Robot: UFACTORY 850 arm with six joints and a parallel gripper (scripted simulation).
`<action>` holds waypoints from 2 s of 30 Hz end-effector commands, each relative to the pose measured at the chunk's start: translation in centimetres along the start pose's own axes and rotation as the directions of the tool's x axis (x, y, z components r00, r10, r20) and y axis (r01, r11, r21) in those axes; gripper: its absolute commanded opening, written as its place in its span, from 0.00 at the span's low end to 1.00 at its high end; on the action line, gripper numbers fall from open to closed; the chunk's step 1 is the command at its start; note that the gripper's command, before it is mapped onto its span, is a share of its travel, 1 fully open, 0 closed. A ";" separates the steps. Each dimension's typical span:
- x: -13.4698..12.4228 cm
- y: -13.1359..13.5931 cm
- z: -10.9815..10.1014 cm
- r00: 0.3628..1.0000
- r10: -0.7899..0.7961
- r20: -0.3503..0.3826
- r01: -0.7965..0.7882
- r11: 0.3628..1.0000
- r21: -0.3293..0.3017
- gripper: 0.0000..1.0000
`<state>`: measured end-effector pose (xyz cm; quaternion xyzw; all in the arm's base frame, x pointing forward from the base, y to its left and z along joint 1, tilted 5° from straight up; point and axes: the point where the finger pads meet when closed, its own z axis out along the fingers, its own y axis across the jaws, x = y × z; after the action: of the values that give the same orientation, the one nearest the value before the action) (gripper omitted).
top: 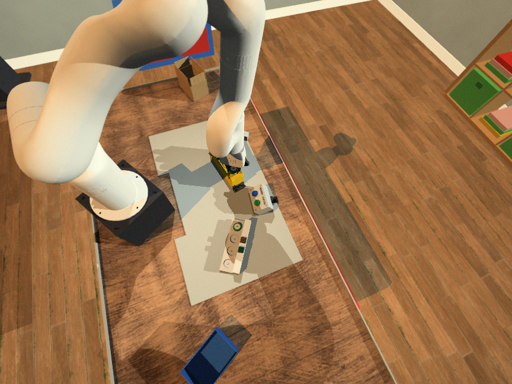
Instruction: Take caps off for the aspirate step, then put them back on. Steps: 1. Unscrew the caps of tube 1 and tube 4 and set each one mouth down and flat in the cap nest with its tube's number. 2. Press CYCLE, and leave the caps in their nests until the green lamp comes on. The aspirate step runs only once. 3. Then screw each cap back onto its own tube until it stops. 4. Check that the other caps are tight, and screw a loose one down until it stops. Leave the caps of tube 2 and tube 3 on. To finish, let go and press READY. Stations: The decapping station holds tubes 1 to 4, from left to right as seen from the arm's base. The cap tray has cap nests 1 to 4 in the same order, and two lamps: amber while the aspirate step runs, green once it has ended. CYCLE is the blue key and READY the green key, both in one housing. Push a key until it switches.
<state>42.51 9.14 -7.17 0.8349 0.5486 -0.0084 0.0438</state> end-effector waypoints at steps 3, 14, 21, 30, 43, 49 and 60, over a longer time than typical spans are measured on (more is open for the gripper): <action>0.0 0.0 0.0 0.998 -0.049 -0.025 0.048 0.999 -0.016 0.00; 0.0 0.0 0.0 0.878 -0.478 -0.016 0.478 0.878 -0.025 0.00; 0.0 0.0 -0.1 0.661 -0.750 -0.006 0.750 0.661 -0.029 0.00; 0.0 0.0 -0.1 0.364 -0.932 0.004 0.931 0.363 -0.030 0.00; 0.0 0.0 -0.1 0.002 -1.000 0.015 1.000 0.001 -0.026 0.00; 0.0 0.0 -0.1 0.002 -1.000 0.015 1.000 0.001 -0.026 0.46; 0.0 0.0 -0.1 0.167 -0.986 0.010 0.986 0.167 -0.028 0.46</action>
<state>42.46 9.14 -7.12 0.2040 0.9782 -0.0184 0.0350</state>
